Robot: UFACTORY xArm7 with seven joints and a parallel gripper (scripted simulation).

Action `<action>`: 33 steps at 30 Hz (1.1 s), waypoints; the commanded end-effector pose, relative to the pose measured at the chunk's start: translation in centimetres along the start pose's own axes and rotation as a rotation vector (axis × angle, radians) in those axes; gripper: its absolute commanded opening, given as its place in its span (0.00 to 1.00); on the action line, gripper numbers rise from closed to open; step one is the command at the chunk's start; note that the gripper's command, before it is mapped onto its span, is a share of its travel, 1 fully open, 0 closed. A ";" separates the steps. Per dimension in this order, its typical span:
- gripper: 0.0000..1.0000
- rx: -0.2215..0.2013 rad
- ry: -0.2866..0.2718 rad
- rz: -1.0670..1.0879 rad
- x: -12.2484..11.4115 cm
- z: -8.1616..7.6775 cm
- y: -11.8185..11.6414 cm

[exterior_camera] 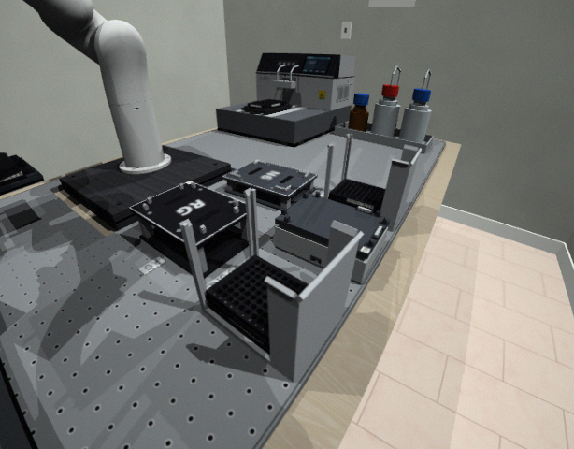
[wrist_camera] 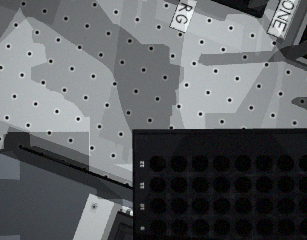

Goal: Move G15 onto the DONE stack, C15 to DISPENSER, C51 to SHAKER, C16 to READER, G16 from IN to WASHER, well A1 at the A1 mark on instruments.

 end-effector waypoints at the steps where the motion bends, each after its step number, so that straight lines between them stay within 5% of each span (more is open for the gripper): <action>1: 0.00 -0.002 -0.005 -0.034 1.0 -0.2 0.7; 33: 0.00 -0.002 -0.005 -0.329 8.7 -0.2 5.6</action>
Point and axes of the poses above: the point where the finger pads meet when closed, its own z axis out along the fingers, its own y axis across the jaws, x = y × z, the point moved 9 cm from there along -z, back along the fingers, and after that the axes turned 10 degrees about -z, right-handed, at the moved point
